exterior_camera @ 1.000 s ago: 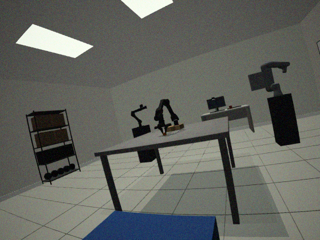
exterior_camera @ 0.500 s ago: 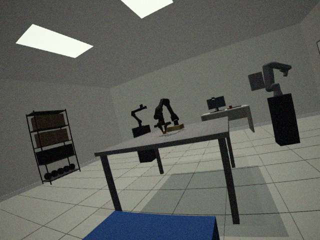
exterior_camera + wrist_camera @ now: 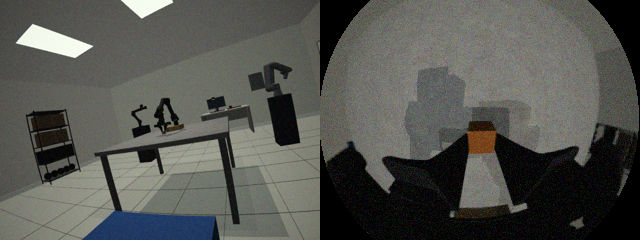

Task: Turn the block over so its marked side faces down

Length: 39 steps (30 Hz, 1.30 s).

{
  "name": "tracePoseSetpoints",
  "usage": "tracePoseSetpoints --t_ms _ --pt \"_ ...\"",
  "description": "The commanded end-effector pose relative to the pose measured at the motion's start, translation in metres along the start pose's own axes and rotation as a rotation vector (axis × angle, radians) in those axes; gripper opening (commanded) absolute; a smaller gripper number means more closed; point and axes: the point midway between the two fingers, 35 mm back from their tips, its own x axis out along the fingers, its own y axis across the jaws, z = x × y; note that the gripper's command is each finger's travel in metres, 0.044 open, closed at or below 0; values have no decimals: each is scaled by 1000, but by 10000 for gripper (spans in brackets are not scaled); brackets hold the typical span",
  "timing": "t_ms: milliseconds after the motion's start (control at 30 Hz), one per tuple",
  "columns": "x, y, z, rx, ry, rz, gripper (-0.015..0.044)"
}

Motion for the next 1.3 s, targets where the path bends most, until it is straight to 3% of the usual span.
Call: tracePoseSetpoints --t_ms 0,867,1267 --pt "1 0 -2 1 -48 3 0" --pt "1 1 -10 0 -379 2 0" --pt "25 0 -3 2 -552 3 0"
